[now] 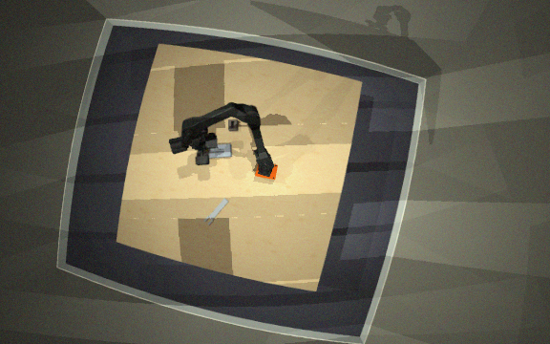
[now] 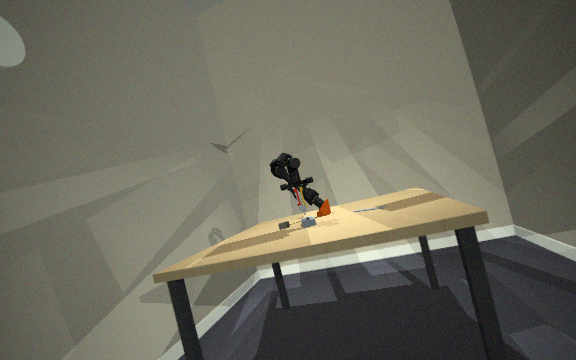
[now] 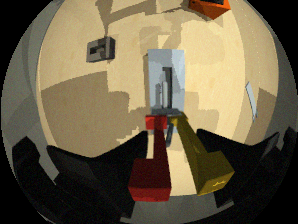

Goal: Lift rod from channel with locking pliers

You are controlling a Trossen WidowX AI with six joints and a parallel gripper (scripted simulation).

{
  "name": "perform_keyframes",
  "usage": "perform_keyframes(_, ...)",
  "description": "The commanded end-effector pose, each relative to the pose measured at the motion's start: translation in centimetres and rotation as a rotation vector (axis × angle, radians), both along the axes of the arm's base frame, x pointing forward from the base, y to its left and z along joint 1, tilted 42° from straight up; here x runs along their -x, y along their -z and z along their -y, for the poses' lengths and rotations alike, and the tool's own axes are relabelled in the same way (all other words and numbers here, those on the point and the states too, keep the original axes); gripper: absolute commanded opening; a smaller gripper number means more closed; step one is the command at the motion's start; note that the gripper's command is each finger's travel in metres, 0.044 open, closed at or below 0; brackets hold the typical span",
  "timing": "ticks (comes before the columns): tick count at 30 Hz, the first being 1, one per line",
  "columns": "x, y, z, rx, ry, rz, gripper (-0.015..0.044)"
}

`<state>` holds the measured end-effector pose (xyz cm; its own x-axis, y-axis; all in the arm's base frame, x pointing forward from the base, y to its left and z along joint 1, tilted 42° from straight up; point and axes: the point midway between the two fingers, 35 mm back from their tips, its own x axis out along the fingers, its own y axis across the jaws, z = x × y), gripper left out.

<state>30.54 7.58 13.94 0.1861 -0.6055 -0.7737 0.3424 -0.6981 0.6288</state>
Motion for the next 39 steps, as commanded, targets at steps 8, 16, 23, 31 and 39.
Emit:
perform_keyframes(8, -0.5, -1.7, -1.5, -0.037, -0.064, 0.075, 0.0101)
perform_keyframes(16, -0.8, -2.5, -2.3, -0.056, -0.1, 0.113, 0.0101)
perform_keyframes(23, -0.9, -3.3, -3.0, -0.073, -0.132, 0.146, 0.0101)
perform_keyframes(31, -1.1, -4.2, -3.8, -0.092, -0.167, 0.184, 0.0101)
perform_keyframes(39, -1.2, -5.2, -4.6, -0.11, -0.202, 0.222, 0.0101)
